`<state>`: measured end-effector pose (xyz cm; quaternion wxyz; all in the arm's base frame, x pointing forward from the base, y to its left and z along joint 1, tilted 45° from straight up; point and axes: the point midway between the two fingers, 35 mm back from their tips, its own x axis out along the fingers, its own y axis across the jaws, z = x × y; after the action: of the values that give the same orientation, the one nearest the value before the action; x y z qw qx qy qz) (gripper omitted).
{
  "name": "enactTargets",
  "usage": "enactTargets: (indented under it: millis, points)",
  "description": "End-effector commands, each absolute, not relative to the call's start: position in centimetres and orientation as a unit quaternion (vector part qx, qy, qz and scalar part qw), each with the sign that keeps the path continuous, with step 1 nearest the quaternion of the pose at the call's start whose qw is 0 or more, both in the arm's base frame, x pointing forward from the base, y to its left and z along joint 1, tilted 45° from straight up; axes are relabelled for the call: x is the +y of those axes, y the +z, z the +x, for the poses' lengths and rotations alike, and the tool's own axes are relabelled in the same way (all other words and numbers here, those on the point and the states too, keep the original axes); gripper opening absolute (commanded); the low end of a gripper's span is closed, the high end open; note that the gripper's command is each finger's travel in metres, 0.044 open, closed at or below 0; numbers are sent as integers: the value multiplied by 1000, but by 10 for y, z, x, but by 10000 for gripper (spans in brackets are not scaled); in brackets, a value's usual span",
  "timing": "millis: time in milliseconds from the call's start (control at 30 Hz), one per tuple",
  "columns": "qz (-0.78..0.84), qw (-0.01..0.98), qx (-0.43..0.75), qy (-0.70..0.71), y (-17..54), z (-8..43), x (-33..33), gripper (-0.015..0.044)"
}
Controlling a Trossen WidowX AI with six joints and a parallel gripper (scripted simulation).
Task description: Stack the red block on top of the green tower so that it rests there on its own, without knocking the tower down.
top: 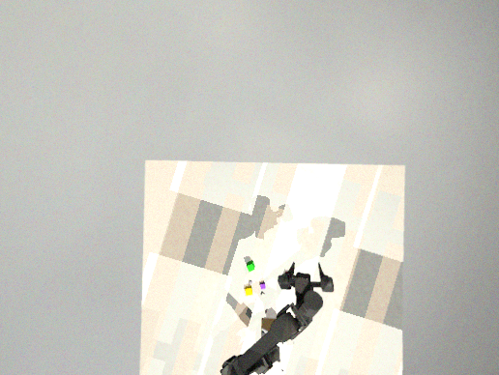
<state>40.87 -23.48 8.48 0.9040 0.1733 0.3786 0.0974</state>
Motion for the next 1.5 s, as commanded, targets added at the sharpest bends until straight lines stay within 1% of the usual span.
enactTargets:
  millis: [0, 233, 367, 433, 733, 1000, 1467]
  points:
    - [253, 842, 463, 113, 28, 386, -190, 440]
    - [352, 712, 593, 131, -40, 327, -114, 440]
    - [391, 630, 658, 134, -61, 287, -75, 440]
    - [396, 617, 667, 134, -62, 284, -69, 440]
    - [397, 615, 668, 134, -62, 286, -67, 440]
    - [397, 615, 668, 135, -93, 289, -37, 440]
    - [397, 615, 667, 135, -102, 292, -27, 440]
